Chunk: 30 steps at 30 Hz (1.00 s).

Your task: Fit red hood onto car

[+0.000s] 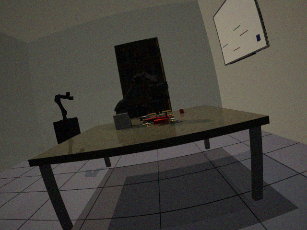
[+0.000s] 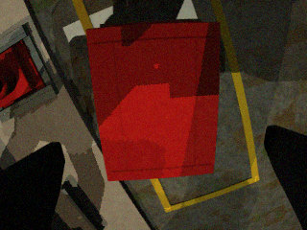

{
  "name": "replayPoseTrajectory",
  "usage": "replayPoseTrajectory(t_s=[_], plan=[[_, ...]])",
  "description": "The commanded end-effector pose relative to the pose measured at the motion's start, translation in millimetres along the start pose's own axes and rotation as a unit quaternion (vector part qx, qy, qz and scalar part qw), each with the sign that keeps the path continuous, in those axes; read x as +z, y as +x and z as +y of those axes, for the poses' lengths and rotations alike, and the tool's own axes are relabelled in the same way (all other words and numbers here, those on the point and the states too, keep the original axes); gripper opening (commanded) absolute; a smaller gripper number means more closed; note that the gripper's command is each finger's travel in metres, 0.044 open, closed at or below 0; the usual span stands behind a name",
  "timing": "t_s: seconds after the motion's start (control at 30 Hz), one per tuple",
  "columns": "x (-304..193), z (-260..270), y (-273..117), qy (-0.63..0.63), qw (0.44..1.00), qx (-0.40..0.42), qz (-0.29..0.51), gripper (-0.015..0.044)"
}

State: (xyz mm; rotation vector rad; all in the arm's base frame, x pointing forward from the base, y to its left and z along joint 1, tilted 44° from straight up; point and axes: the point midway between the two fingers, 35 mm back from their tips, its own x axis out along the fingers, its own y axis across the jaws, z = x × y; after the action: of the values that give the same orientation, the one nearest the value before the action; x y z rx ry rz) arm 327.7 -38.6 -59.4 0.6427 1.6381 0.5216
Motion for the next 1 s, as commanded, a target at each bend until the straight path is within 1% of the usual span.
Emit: replayPoseTrajectory(t_s=[0.0,0.97], plan=[[-0.9,-0.3,4.3,0.005,1.0,0.002,0.0,0.044],[-1.1,0.6,30.2,0.004,1.0,0.003,0.0,0.044]])
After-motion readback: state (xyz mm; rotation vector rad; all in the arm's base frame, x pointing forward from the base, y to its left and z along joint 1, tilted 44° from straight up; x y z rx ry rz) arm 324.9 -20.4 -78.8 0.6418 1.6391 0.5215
